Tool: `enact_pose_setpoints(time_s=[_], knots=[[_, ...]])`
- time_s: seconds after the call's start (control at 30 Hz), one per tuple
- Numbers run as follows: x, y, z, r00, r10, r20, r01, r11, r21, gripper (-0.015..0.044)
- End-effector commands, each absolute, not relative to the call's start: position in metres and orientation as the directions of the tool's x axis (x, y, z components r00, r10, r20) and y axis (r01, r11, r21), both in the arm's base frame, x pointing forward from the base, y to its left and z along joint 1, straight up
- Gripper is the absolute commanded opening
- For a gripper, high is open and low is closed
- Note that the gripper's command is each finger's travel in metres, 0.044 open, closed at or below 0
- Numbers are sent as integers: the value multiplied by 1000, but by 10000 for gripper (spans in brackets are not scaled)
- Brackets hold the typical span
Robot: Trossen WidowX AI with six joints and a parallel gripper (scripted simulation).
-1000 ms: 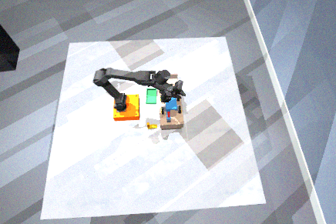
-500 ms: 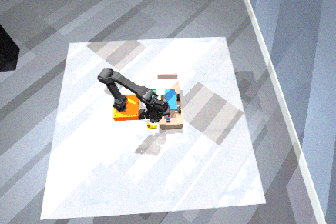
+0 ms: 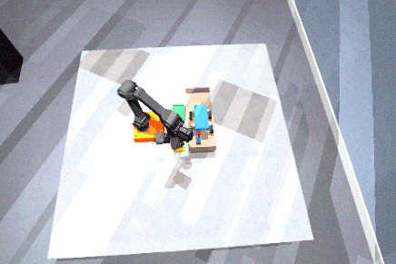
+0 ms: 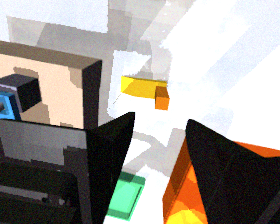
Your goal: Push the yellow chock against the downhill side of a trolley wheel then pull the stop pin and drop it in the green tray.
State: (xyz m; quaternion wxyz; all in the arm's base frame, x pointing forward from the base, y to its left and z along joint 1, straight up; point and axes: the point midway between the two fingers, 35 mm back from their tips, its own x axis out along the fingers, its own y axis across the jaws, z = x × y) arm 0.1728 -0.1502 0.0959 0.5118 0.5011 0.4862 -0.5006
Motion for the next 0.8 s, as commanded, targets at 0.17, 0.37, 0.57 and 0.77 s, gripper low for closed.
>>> enact_pose_setpoints(time_s=[0.17,0.37,0.57,0.77], knots=[[170,-147,65,15,-10,-1000,1000,2,15,190],[169,-146,60,15,-10,-1000,1000,2,15,190],[170,-147,51,15,-10,-1000,1000,2,15,190],[170,-147,42,15,-10,-1000,1000,2,15,190]])
